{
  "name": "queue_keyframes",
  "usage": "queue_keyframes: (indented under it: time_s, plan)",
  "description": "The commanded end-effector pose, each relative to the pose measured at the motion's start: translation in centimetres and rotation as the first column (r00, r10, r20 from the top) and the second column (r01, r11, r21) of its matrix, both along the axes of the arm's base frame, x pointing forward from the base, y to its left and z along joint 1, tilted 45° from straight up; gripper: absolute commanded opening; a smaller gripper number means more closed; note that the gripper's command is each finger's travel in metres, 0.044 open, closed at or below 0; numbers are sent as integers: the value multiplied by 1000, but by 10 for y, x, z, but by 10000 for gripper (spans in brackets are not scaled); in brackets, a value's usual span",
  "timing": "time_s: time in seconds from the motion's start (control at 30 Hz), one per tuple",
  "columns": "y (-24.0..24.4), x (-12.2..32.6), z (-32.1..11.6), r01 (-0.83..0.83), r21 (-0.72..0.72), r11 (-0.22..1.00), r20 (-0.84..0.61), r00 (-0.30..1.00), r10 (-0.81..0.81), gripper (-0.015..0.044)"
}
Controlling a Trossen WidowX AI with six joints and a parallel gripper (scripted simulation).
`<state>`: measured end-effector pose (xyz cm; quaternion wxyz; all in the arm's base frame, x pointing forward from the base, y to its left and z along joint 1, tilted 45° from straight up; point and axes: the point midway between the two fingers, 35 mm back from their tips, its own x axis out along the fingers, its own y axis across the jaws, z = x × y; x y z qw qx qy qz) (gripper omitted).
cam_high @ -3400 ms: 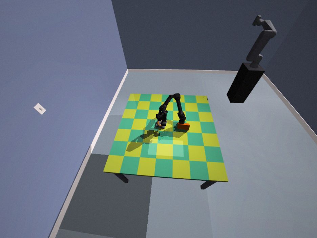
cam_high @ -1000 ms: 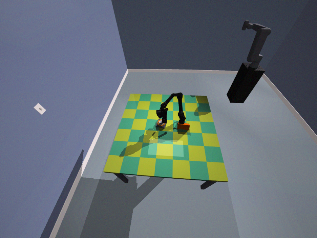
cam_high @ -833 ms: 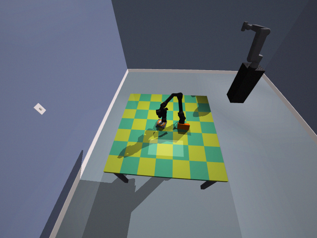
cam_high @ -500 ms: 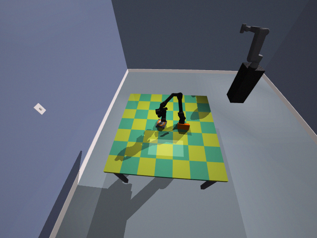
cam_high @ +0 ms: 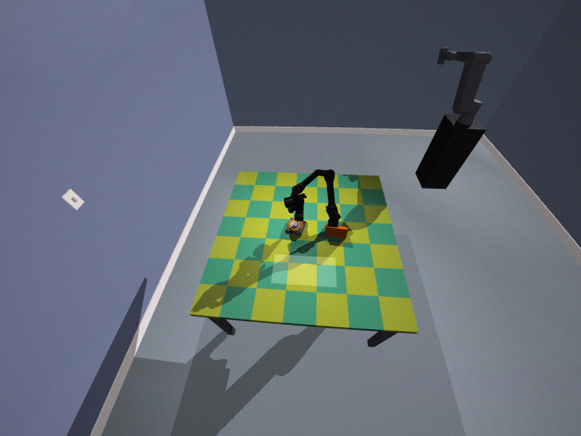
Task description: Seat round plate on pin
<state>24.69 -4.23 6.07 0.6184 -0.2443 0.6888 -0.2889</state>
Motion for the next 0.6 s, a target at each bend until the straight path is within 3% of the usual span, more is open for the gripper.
queue_keyframes:
  time_s: [0.0,0.57]
  plan:
    - [13,2,14,2,3,1000,8,1000,-2,0]
    - [10,2,9,-4,1,1000,4,1000,4,0]
